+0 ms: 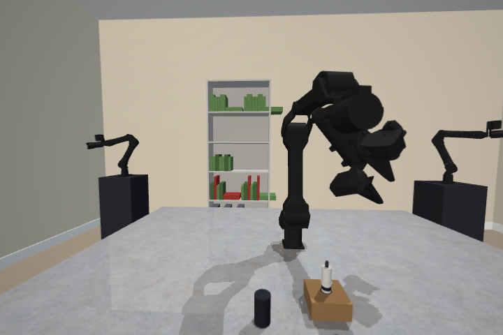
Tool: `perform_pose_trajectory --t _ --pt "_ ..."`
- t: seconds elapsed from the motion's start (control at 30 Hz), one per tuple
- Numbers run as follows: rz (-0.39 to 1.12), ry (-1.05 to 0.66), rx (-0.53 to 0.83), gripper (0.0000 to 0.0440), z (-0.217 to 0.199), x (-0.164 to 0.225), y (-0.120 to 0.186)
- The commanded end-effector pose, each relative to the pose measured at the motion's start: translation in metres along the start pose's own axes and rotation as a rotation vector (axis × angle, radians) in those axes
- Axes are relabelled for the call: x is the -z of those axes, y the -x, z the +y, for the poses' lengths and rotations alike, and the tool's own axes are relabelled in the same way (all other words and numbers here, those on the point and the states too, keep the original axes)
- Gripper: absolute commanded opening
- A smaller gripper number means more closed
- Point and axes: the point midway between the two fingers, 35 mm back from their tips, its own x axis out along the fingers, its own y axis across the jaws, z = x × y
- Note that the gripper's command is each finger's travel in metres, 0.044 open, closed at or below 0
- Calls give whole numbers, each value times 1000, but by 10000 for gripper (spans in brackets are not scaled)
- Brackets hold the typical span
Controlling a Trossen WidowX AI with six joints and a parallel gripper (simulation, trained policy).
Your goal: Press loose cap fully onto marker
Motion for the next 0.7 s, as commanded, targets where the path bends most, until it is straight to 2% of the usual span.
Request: perform_pose_trajectory --t 0.0,0.67 --pt "-5 -17 35 329 -17 -2 7" --pt "-18 -90 182 327 -89 -1 39"
